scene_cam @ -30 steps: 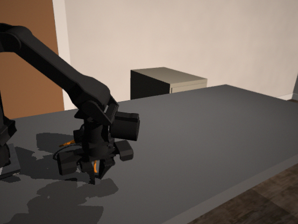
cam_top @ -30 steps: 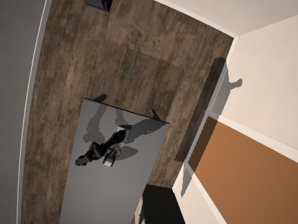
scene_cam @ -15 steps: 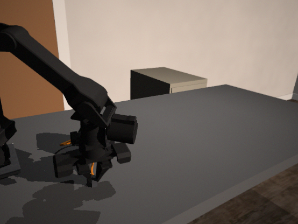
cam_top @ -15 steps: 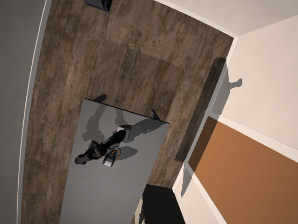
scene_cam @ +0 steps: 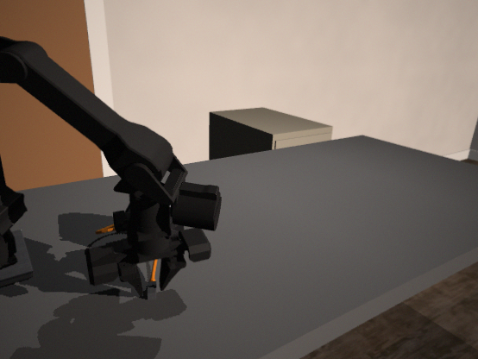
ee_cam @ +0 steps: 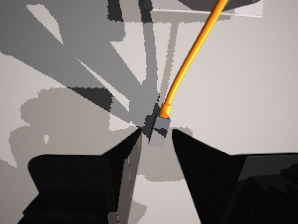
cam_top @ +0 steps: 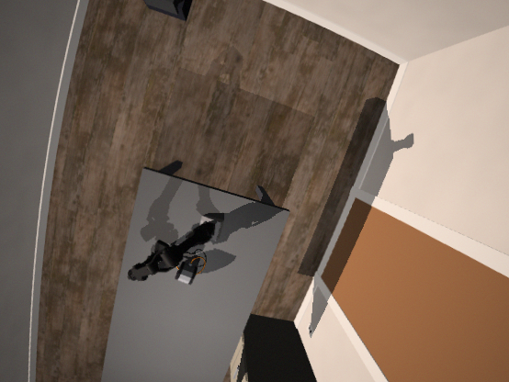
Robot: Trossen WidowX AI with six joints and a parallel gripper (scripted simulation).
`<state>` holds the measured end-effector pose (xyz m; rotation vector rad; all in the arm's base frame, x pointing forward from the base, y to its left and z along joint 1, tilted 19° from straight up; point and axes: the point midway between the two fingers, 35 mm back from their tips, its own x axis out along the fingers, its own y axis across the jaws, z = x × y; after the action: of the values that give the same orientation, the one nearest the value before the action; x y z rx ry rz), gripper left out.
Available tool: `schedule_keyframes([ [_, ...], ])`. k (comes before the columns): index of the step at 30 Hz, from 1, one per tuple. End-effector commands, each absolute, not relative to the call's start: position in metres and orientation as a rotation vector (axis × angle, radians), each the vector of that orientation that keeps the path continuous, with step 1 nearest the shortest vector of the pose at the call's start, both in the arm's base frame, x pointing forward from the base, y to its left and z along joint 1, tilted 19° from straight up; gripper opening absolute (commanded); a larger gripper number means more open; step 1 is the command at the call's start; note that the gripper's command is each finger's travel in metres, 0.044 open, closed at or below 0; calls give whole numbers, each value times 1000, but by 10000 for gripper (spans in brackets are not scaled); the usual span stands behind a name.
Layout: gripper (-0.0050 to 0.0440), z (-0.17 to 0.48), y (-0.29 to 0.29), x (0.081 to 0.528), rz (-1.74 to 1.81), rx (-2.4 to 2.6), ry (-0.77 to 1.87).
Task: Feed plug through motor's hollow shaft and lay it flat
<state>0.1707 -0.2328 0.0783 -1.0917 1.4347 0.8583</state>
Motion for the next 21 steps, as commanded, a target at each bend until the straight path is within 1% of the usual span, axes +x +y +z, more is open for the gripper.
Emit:
schedule_keyframes([
  [1,160,74,-232,172,864,-1086,1434],
  [6,160,73,-232,172,866,-1086,1434],
  [16,92,76,-232,172,864,-1094,1433],
  [18,92,76,-232,172,864,-1094,1433],
  [21,72,76,-232,172,864,-1094,1433],
])
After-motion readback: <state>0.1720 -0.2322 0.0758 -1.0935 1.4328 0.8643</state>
